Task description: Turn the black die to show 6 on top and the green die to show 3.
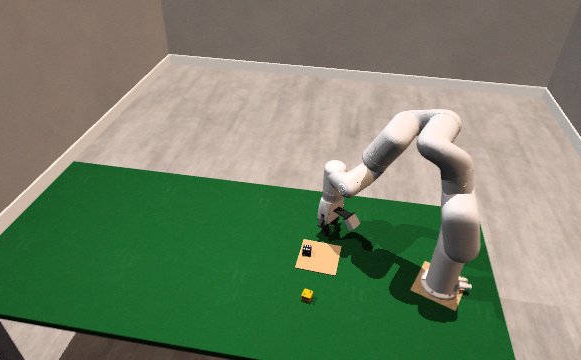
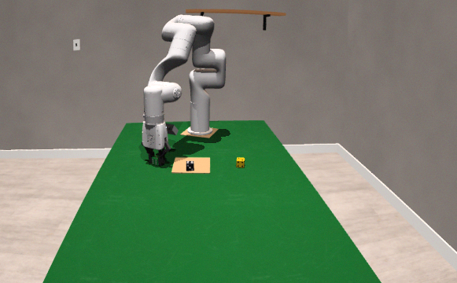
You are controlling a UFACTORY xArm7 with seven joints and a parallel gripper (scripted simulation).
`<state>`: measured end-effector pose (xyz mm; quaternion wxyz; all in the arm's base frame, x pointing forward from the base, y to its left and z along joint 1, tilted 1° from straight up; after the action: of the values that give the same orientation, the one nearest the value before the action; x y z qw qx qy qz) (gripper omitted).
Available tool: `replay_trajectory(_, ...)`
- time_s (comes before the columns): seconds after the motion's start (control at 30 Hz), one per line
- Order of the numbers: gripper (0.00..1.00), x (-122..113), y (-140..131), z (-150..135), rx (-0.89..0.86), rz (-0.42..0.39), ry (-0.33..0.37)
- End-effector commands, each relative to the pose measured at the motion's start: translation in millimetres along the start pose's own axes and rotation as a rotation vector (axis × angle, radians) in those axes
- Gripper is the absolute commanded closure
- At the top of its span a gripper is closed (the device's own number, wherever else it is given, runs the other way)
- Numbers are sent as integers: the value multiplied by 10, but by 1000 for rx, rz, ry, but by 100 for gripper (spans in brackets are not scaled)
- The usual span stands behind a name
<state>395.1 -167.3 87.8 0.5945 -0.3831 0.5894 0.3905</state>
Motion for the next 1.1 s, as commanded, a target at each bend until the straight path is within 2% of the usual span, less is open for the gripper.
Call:
replay_trajectory(0.0, 53, -13, -13, 0, 0, -4, 0)
replay_trajectory(0.37, 53, -13, -13, 0, 0, -4, 0)
replay_trajectory(0.4, 73, -13, -13, 0, 0, -4, 0)
replay_trajectory(1.07, 73, -13, -13, 0, 0, -4, 0)
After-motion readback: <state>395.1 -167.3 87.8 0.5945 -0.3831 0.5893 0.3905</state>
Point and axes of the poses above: the point where the finger pads meet when closed, its own x axis out along the fingers, its own z axis across the jaws, y = z × x, the point moved 7 cm from there along -x, back along the fingers, and after that the axes turned 6 degrees about -x, right-handed, at the moved point
